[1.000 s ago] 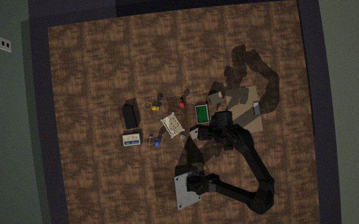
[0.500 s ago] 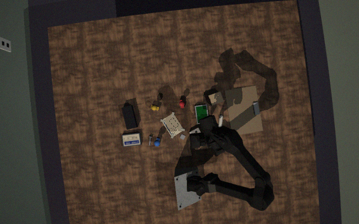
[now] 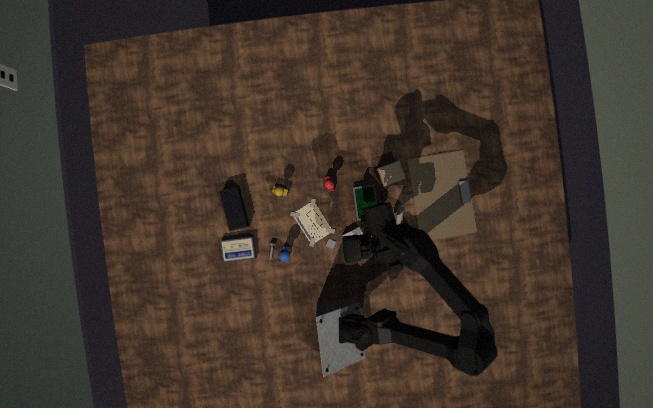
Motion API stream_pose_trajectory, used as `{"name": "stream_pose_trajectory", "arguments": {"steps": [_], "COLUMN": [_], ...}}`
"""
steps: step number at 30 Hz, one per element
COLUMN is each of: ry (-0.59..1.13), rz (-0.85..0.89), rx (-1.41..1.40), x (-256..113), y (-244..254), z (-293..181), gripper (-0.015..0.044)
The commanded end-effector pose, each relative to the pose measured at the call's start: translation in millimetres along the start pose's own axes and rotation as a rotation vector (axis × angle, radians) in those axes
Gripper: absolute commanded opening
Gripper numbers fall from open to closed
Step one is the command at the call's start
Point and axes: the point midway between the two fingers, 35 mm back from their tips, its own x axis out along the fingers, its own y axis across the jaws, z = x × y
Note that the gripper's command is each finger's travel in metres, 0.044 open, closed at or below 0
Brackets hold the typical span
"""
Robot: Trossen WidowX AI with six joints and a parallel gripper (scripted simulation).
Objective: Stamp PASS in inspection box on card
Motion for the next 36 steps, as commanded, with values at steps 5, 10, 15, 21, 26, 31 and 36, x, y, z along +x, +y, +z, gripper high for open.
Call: {"name": "stream_pose_trajectory", "arguments": {"steps": [5, 10, 15, 21, 26, 31, 36], "ry": [0.004, 0.003, 0.003, 0.004, 0.004, 0.004, 0.001], "rz": [-0.005, -0.006, -0.007, -0.01, -0.012, -0.013, -0.009], "rx": [-0.009, -0.008, -0.008, -0.008, -0.008, -0.008, 0.0], "x": [14.4, 22.5, 30.4, 39.8, 47.2, 48.2, 46.0], "y": [-0.2, -0.6, -1.1, -1.9, -2.7, -2.9, -3.0], "z": [-1.4, -1.8, -2.4, -3.6, -4.9, -5.1, -3.5], "gripper": [0.0211, 0.0211, 0.0211, 0.0211, 0.0211, 0.0211, 0.0178]}}
